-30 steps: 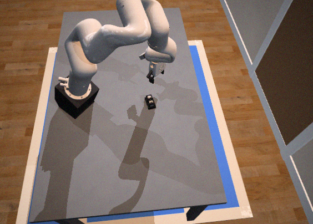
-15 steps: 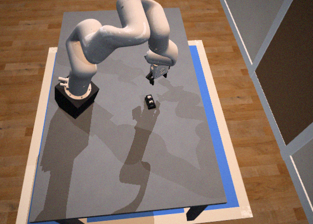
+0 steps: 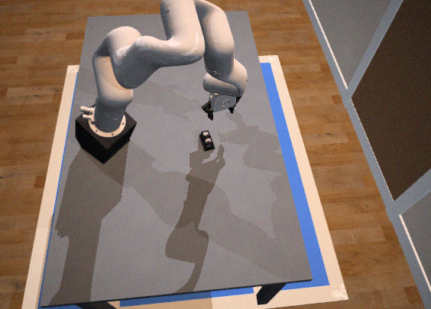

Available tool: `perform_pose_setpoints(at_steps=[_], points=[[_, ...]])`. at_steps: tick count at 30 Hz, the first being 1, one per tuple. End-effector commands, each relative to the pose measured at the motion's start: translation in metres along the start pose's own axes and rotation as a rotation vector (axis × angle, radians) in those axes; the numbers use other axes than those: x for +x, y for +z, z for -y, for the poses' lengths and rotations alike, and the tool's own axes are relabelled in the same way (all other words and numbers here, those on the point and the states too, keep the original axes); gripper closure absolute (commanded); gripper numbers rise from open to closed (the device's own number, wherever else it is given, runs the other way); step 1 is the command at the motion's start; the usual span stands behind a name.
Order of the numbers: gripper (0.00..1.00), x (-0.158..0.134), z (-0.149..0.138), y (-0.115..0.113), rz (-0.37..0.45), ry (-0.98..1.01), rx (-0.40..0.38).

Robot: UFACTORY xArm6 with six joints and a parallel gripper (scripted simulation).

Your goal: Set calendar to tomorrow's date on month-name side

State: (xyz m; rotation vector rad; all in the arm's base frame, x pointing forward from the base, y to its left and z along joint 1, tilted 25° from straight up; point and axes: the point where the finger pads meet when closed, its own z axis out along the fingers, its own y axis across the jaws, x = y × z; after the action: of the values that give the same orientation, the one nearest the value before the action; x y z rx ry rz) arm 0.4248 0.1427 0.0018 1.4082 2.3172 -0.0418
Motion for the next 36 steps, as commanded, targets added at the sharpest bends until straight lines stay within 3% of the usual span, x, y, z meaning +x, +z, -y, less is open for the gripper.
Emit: perform_pose_setpoints(at_steps=[1, 8, 14, 26, 34, 36], points=[[0.0, -0.011, -0.002, -0.001, 0.006, 0.072, -0.013], [0.0, -0.025, -0.003, -0.001, 0.006, 0.092, -0.013], [0.0, -0.028, -0.003, -0.001, 0.005, 0.302, -0.013], [0.0, -0.052, -0.004, -0.001, 0.004, 0.354, -0.014], [0.0, -0.056, -0.005, -0.001, 0.003, 0.571, -0.014], [0.0, -0.068, -0.005, -0.001, 0.003, 0.596, -0.014]])
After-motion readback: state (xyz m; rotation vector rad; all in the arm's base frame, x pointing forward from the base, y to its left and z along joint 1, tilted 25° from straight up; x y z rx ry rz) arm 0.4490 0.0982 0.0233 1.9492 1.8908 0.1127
